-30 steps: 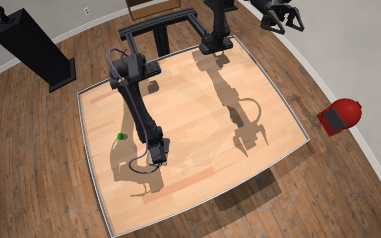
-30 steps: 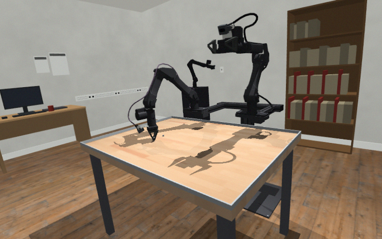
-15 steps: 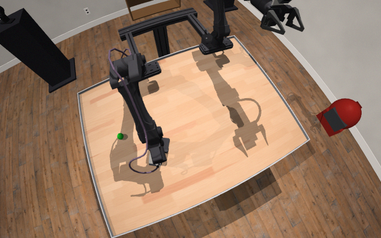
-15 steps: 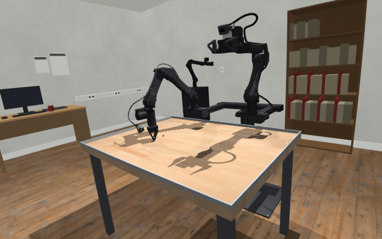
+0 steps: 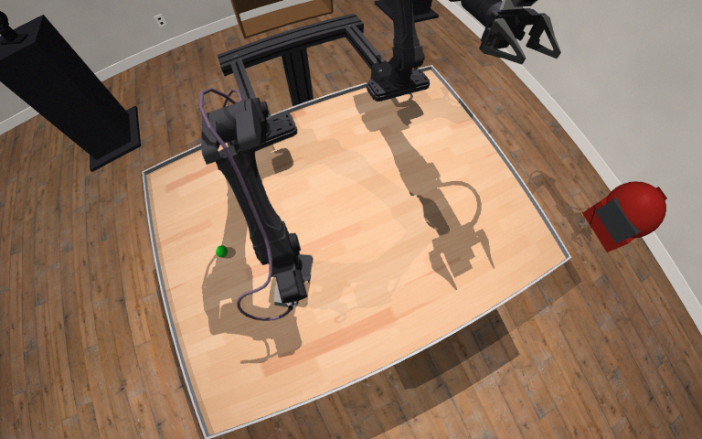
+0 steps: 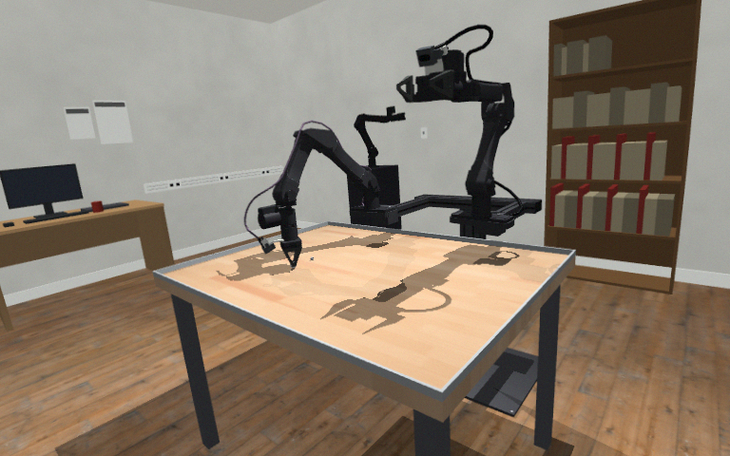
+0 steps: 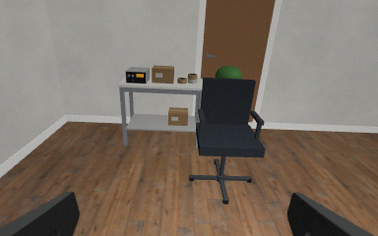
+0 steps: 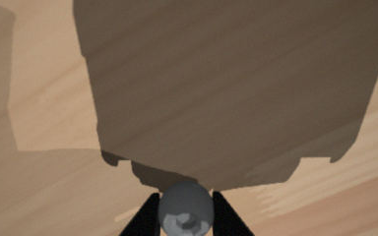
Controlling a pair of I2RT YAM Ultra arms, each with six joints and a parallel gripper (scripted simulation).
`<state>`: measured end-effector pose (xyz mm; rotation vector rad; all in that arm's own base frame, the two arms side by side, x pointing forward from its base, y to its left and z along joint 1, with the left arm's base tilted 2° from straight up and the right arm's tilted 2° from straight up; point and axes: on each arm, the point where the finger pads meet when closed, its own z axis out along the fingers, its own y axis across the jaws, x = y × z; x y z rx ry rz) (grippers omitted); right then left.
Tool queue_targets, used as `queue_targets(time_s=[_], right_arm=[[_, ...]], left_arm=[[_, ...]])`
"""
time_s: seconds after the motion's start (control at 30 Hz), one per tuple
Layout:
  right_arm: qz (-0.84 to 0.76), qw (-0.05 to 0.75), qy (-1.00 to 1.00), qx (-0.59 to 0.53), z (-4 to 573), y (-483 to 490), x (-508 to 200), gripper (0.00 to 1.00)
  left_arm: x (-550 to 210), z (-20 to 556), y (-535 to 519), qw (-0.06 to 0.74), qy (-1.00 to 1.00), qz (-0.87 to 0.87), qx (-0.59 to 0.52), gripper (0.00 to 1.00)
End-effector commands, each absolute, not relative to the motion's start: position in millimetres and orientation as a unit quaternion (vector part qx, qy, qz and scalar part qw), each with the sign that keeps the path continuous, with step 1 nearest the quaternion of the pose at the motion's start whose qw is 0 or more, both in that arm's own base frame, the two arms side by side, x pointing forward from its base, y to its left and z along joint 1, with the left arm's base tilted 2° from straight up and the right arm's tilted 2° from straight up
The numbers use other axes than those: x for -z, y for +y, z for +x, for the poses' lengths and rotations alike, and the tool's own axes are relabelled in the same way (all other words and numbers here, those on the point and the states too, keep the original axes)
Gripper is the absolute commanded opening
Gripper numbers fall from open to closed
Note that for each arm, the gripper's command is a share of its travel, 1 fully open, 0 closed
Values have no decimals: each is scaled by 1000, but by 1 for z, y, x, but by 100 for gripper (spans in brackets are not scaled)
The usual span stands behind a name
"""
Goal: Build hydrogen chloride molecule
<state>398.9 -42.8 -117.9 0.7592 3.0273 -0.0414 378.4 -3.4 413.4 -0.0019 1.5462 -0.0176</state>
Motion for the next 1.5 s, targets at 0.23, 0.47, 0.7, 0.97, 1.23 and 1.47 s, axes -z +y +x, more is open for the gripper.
queue_targets(time_s=[0.23,0.47,0.7,0.97,1.23,1.47], right_arm=[[243,49,969,9,420,-51,96,0],[240,27,970,12,401,-51,105,0],[240,34,970,10,402,-55,100,0],[241,32,970,11,398,-58,100,0],[239,34,970,9,395,-62,99,0],[239,37,970,9,392,-67,96,0]], left_arm=[[-447,366,-8,743,669,6,11,100],[-447,366,-8,743,669,6,11,100],[-447,366,-8,743,669,6,11,100],[-447,366,-8,743,669,6,11,100],[-447,366,-8,743,669,6,11,100],[-447,366,-8,743,669,6,11,100]])
